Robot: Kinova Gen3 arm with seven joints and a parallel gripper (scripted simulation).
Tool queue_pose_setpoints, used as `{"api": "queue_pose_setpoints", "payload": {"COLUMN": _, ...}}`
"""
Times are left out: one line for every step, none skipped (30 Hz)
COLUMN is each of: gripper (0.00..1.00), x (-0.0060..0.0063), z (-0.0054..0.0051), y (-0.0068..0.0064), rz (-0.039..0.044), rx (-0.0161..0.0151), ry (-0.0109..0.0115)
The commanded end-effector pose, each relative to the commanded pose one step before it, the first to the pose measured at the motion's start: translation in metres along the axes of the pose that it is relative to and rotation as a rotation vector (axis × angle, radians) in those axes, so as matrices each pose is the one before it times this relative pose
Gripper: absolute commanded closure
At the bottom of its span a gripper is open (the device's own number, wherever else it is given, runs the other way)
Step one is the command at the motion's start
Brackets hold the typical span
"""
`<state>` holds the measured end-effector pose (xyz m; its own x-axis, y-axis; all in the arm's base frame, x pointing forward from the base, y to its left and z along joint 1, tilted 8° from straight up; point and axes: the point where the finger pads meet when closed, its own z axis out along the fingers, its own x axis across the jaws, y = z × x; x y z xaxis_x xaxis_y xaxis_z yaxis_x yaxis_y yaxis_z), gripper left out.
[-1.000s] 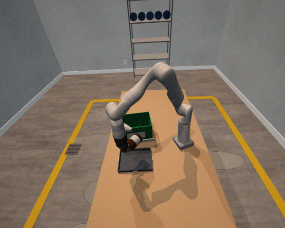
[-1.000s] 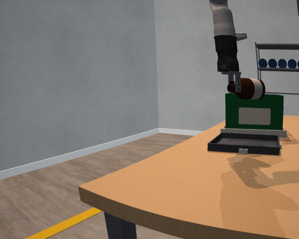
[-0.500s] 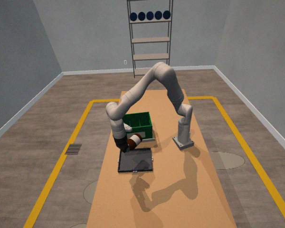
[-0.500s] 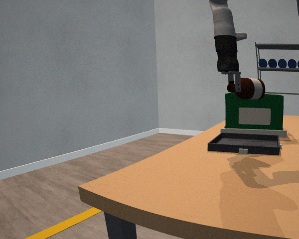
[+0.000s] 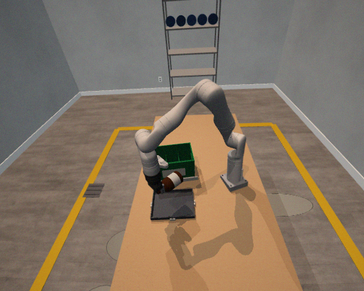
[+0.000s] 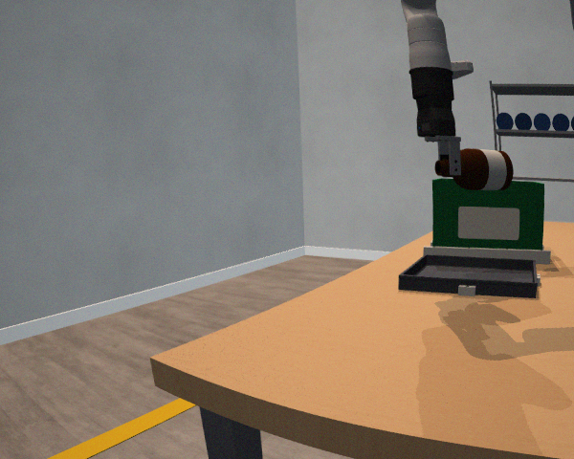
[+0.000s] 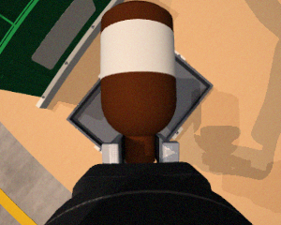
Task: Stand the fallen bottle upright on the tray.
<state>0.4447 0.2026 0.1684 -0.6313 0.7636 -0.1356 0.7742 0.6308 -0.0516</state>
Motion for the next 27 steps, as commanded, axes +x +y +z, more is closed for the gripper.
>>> {"api": "queue_pose_setpoints", "payload": {"gripper": 1.00, "x": 0.00327, "z": -0.00121, "y": 0.00111, "rz": 0.05560, "rx": 0.00026, "ry": 0.00240}}
{"api": "queue_pose_setpoints", "payload": {"gripper": 1.00, "x": 0.00000, "z": -0.00001, "y": 0.00007, "rz": 0.01224, "rx": -0.00015, "ry": -0.00003}}
{"api": "queue_pose_setpoints", "payload": {"gripper": 1.00, "x": 0.00000, "z": 0.00001, "y": 0.00004, "rz": 0.01078, "rx": -0.00008, "ry": -0.00002}}
{"api": "queue_pose_setpoints", "payload": {"gripper": 1.00, "x": 0.00000, "z": 0.00001, "y": 0.00002, "rz": 0.00920, "rx": -0.00003, "ry": -0.00001}}
{"api": "queue_pose_setpoints", "payload": {"gripper": 1.00, "x": 0.00000, "z": 0.00001, "y": 0.00001, "rz": 0.00754, "rx": -0.00001, "ry": -0.00001}}
{"api": "queue_pose_setpoints", "payload": {"gripper": 1.00, "x": 0.00000, "z": 0.00001, "y": 0.00002, "rz": 0.00587, "rx": -0.00003, "ry": -0.00001}}
{"api": "queue_pose_setpoints", "payload": {"gripper": 1.00, "x": 0.00000, "z": 0.00001, "y": 0.00002, "rz": 0.00426, "rx": -0.00004, "ry": -0.00001}}
{"api": "queue_pose_setpoints", "payload": {"gripper": 1.00, "x": 0.00000, "z": 0.00000, "y": 0.00000, "rz": 0.00000, "rx": 0.00000, "ry": 0.00000}}
{"api": "queue_pose_setpoints", "payload": {"gripper": 1.00, "x": 0.00000, "z": 0.00000, "y": 0.00000, "rz": 0.00000, "rx": 0.00000, "ry": 0.00000}}
{"api": "queue_pose_setpoints", "payload": {"gripper": 1.00, "x": 0.00000, "z": 0.00004, "y": 0.00000, "rz": 0.00280, "rx": -0.00003, "ry": -0.00001}}
{"api": "queue_pose_setpoints", "payload": {"gripper": 1.00, "x": 0.00000, "z": 0.00000, "y": 0.00000, "rz": 0.00154, "rx": 0.00001, "ry": 0.00000}}
{"api": "queue_pose_setpoints", "payload": {"gripper": 1.00, "x": 0.00000, "z": 0.00000, "y": 0.00000, "rz": 0.00061, "rx": 0.00001, "ry": 0.00000}}
{"api": "queue_pose_setpoints", "payload": {"gripper": 1.00, "x": 0.00000, "z": 0.00000, "y": 0.00000, "rz": 0.00009, "rx": 0.00001, "ry": 0.00000}}
{"api": "queue_pose_setpoints", "payload": {"gripper": 1.00, "x": 0.00000, "z": 0.00000, "y": -0.00001, "rz": 0.00000, "rx": 0.00001, "ry": 0.00000}}
{"api": "queue_pose_setpoints", "payload": {"gripper": 1.00, "x": 0.00000, "z": 0.00000, "y": -0.00001, "rz": 0.00000, "rx": 0.00001, "ry": 0.00000}}
{"api": "queue_pose_setpoints", "payload": {"gripper": 1.00, "x": 0.00000, "z": 0.00000, "y": 0.00000, "rz": 0.00000, "rx": 0.00001, "ry": 0.00000}}
{"api": "queue_pose_setpoints", "payload": {"gripper": 1.00, "x": 0.00000, "z": 0.00000, "y": 0.00000, "rz": 0.00000, "rx": 0.00001, "ry": 0.00000}}
{"api": "queue_pose_setpoints", "payload": {"gripper": 1.00, "x": 0.00000, "z": 0.00000, "y": 0.00000, "rz": 0.00000, "rx": 0.00000, "ry": 0.00000}}
{"api": "queue_pose_setpoints", "payload": {"gripper": 1.00, "x": 0.00000, "z": 0.00000, "y": 0.00000, "rz": 0.00000, "rx": 0.00000, "ry": 0.00000}}
{"api": "queue_pose_setpoints", "payload": {"gripper": 1.00, "x": 0.00000, "z": 0.00000, "y": 0.00000, "rz": 0.00000, "rx": 0.00000, "ry": 0.00000}}
{"api": "queue_pose_setpoints", "payload": {"gripper": 1.00, "x": 0.00000, "z": 0.00000, "y": 0.00000, "rz": 0.00000, "rx": 0.00000, "ry": 0.00000}}
{"api": "queue_pose_setpoints", "payload": {"gripper": 1.00, "x": 0.00000, "z": 0.00000, "y": 0.00000, "rz": 0.00000, "rx": 0.00000, "ry": 0.00000}}
{"api": "queue_pose_setpoints", "payload": {"gripper": 1.00, "x": 0.00000, "z": 0.00000, "y": 0.00000, "rz": 0.00000, "rx": 0.00000, "ry": 0.00000}}
{"api": "queue_pose_setpoints", "payload": {"gripper": 1.00, "x": 0.00000, "z": 0.00000, "y": 0.00000, "rz": 0.00000, "rx": 0.00000, "ry": 0.00000}}
{"api": "queue_pose_setpoints", "payload": {"gripper": 1.00, "x": 0.00000, "z": 0.00000, "y": 0.00000, "rz": 0.00000, "rx": 0.00000, "ry": 0.00000}}
{"api": "queue_pose_setpoints", "payload": {"gripper": 1.00, "x": 0.00000, "z": 0.00000, "y": 0.00000, "rz": 0.00000, "rx": 0.00000, "ry": 0.00000}}
{"api": "queue_pose_setpoints", "payload": {"gripper": 1.00, "x": 0.00000, "z": 0.00000, "y": 0.00000, "rz": 0.00000, "rx": 0.00000, "ry": 0.00000}}
